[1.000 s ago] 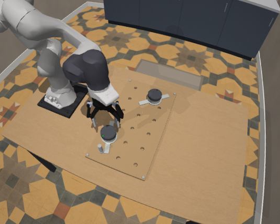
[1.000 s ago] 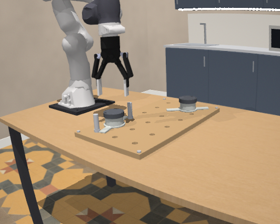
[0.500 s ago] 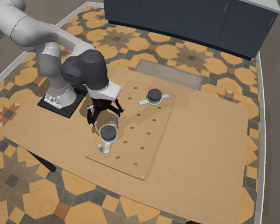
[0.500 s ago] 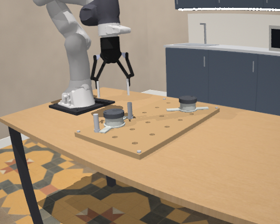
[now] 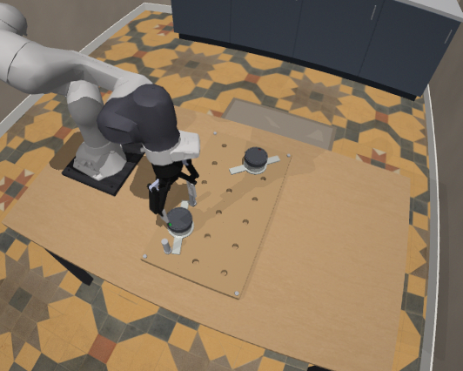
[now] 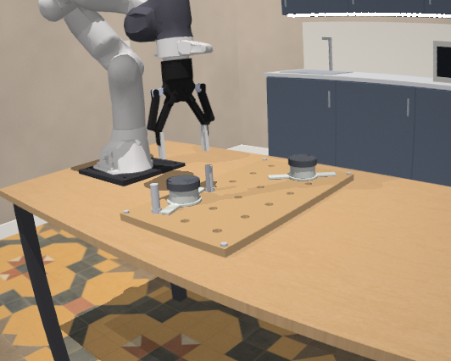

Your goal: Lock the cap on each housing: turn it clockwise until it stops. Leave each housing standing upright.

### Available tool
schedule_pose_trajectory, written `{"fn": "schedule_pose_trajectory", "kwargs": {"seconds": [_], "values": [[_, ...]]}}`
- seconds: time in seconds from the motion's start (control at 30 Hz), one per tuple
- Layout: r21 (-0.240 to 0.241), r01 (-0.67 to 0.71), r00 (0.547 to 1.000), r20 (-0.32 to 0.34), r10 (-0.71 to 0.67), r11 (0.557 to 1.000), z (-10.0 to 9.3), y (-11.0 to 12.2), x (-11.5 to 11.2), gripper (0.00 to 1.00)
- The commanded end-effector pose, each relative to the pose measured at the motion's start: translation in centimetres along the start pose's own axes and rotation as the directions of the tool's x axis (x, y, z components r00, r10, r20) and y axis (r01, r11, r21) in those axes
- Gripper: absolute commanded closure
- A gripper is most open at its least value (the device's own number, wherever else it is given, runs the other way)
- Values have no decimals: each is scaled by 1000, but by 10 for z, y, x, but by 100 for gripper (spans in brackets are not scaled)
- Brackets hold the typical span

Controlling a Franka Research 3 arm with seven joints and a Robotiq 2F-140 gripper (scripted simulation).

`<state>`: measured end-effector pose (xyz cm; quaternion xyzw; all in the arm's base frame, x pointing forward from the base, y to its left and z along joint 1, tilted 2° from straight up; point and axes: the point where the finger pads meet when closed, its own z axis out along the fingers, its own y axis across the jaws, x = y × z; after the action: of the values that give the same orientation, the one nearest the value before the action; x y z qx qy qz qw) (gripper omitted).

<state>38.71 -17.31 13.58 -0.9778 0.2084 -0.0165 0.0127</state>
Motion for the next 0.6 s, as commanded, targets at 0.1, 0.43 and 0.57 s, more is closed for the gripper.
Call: {"fn": "schedule_pose_trajectory", "kwargs": {"seconds": [0.1,0.43,0.57], "values": [[7,334,941,53,-334,943,1,6,-4,22],[7,334,941,53,-334,943,1,6,-4,22],[7,334,941,53,-334,943,2,6,-4,22]]}}
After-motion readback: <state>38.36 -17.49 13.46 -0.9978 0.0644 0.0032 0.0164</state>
